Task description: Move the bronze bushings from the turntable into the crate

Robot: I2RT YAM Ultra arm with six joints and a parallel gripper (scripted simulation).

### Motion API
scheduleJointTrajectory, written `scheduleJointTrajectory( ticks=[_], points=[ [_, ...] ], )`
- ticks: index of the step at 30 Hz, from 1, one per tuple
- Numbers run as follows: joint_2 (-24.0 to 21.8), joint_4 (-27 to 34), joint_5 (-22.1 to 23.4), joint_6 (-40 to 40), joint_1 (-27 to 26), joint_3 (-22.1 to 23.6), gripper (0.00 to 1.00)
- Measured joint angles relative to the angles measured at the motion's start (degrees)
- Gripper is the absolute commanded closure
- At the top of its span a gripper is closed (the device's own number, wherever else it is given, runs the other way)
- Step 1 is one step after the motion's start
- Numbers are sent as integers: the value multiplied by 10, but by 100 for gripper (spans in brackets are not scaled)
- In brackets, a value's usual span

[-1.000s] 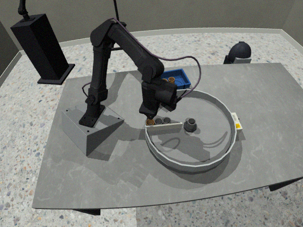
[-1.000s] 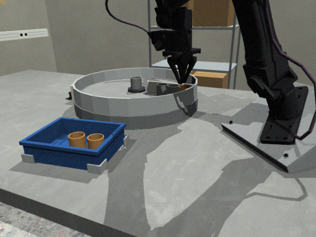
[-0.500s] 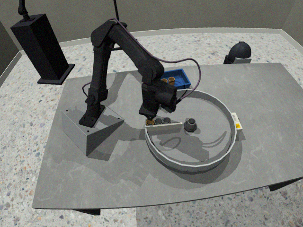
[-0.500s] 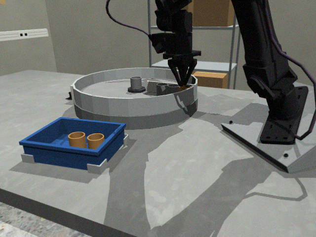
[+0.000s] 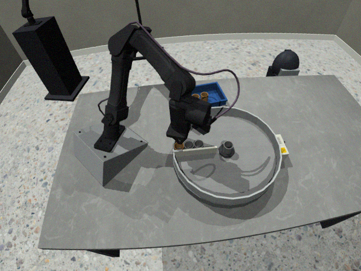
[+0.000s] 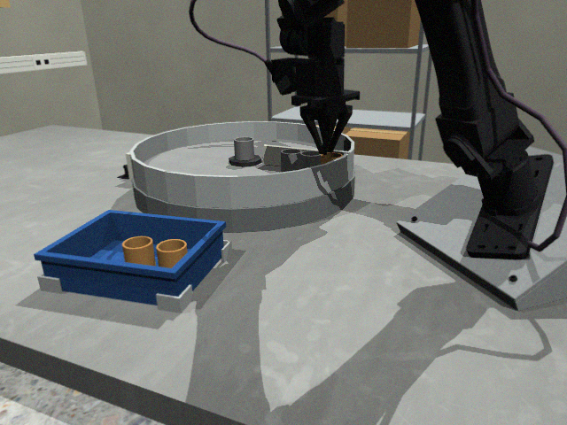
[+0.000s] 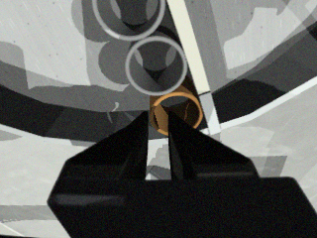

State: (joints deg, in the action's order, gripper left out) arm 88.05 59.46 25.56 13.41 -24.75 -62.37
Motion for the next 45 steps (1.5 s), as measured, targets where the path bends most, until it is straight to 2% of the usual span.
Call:
scheduleJointTrajectory(
  ticks=[45],
  points=[
    [-2,-7,0,-4,4,9,85]
  ],
)
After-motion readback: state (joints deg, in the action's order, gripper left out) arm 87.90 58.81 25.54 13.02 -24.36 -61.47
